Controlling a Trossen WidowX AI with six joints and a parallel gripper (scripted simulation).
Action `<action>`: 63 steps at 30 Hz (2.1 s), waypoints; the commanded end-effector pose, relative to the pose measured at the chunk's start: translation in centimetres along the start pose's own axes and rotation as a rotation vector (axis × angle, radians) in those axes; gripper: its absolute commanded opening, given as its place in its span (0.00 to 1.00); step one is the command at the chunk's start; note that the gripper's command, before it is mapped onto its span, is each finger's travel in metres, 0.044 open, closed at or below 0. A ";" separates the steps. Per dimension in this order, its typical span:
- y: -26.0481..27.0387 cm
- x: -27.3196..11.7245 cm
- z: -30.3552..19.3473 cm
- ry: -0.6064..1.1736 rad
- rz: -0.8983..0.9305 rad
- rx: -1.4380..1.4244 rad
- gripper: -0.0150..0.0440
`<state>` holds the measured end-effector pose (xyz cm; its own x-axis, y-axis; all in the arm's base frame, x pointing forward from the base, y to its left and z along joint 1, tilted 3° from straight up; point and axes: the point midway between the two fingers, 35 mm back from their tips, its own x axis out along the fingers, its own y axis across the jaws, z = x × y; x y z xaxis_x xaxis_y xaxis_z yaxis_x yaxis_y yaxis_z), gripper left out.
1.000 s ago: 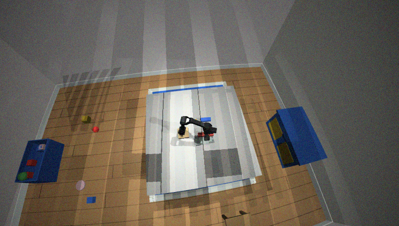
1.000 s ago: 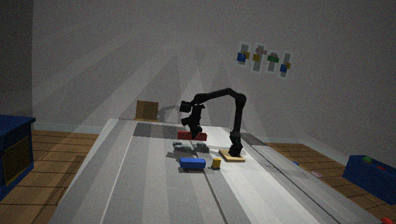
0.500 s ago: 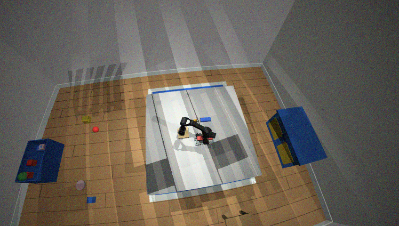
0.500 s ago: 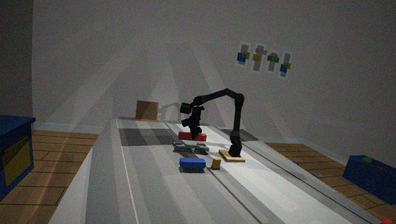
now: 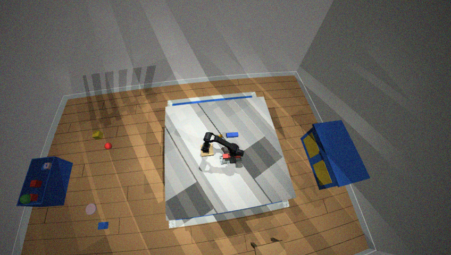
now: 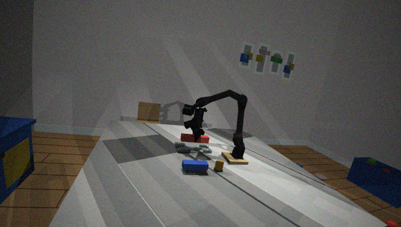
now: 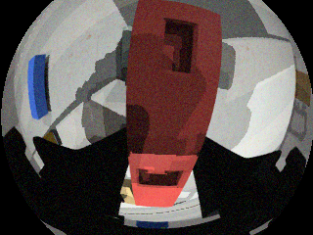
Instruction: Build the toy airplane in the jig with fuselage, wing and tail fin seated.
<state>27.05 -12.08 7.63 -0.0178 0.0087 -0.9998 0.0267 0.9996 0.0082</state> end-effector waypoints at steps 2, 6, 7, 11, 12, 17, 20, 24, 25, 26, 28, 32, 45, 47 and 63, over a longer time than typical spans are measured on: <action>-0.1 0.0 0.0 0.000 -0.004 -0.004 0.59; -0.1 0.1 0.0 0.000 -0.004 -0.004 0.59; -0.1 0.1 0.0 0.000 -0.004 -0.004 0.59; -0.1 0.8 0.1 0.000 -0.004 -0.004 0.59; -0.1 0.9 0.1 0.000 -0.004 -0.004 0.59; -0.2 1.7 0.1 0.000 -0.004 -0.004 0.59; -0.2 2.2 0.1 0.000 -0.004 -0.004 0.59; -0.2 2.9 0.1 0.000 -0.004 -0.004 0.59; -0.2 3.0 0.1 0.000 -0.004 -0.004 0.59; -0.2 3.2 0.1 0.000 -0.004 -0.004 0.59; -0.2 3.5 0.0 0.000 -0.004 -0.004 0.59; -0.2 4.1 0.0 0.000 -0.004 -0.004 0.59; -0.1 3.8 0.1 -0.001 0.000 0.000 0.35; -0.1 3.8 0.1 -0.001 0.000 0.000 0.35; -0.1 3.8 0.1 -0.001 0.000 0.000 1.00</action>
<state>27.03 -12.16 3.75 -0.0171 0.0089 -0.9998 0.0268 0.9996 0.0084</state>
